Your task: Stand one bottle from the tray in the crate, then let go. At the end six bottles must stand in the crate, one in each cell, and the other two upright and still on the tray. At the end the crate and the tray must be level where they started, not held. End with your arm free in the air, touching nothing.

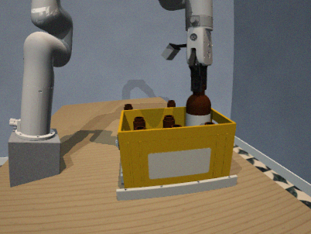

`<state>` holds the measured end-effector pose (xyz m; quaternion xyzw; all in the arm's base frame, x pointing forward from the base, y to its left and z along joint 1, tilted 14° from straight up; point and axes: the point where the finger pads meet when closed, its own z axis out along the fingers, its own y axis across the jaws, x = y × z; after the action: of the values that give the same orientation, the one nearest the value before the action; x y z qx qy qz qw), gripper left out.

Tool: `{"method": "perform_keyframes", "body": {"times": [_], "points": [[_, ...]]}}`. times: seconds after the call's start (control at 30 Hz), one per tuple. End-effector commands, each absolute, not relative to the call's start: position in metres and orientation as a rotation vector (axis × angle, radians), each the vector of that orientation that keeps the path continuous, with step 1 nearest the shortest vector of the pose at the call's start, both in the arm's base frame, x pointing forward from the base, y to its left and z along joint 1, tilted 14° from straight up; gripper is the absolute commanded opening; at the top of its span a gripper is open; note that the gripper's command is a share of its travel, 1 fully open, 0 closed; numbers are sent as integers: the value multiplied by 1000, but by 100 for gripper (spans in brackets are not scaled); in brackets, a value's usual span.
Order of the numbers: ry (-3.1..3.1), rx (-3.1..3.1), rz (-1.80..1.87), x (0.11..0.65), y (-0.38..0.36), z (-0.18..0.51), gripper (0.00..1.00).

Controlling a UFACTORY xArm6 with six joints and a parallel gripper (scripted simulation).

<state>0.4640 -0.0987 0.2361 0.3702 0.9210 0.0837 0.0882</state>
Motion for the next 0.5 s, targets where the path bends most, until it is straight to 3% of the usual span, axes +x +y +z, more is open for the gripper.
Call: {"method": "perform_keyframes", "body": {"times": [0.0, 0.47], "points": [[2737, 1100, 249, 466, -99, 236, 0], [2737, 1100, 249, 469, -98, 221, 0]]}}
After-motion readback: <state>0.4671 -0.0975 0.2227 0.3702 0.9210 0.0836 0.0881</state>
